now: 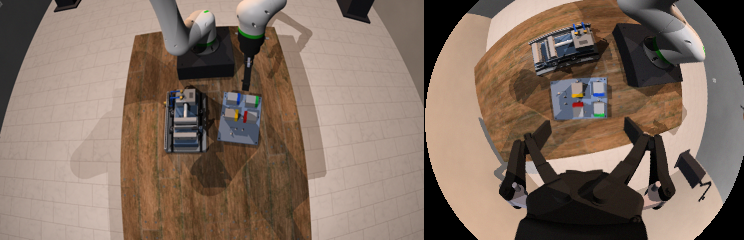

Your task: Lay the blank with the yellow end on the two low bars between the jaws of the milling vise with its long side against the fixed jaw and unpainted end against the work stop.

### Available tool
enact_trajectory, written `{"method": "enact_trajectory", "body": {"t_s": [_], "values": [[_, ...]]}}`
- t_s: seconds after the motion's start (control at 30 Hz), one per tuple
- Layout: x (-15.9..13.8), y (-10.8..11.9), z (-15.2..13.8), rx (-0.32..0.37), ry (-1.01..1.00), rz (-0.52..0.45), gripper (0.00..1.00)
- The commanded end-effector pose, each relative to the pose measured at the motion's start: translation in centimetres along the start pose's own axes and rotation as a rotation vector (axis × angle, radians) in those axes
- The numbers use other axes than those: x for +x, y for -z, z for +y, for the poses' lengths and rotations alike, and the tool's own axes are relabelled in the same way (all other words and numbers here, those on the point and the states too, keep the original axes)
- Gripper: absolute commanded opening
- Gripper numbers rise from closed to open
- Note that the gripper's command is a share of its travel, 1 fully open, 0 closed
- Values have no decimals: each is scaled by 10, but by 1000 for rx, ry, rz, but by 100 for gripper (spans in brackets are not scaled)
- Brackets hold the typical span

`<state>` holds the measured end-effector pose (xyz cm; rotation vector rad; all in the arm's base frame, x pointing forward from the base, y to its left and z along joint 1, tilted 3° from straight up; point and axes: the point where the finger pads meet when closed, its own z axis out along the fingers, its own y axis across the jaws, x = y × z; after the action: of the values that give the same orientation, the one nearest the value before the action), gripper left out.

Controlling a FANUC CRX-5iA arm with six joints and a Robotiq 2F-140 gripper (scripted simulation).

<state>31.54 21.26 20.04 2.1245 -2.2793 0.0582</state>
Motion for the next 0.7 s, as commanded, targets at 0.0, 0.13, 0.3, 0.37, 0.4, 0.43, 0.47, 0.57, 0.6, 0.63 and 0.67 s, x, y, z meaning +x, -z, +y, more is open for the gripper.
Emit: {"method": "enact_trajectory", "body": {"t_s": [0.0, 0.13, 0.3, 0.37, 0.4, 0.43, 0.47, 0.57, 0.6, 0.63, 0.67], "values": [[-9, 1, 2, 1, 0, -1, 100], [-22, 1, 5, 1, 0, -1, 100], [-38, 1, 9, 1, 0, -1, 100], [-44, 1, 10, 1, 0, -1, 100], [-48, 1, 11, 1, 0, -1, 100], [-48, 1, 11, 1, 0, -1, 100], [-48, 1, 11, 1, 0, -1, 100], [-45, 1, 11, 1, 0, -1, 100], [-45, 1, 10, 1, 0, -1, 100], [-44, 1, 10, 1, 0, -1, 100], [-44, 1, 10, 1, 0, -1, 100]]}}
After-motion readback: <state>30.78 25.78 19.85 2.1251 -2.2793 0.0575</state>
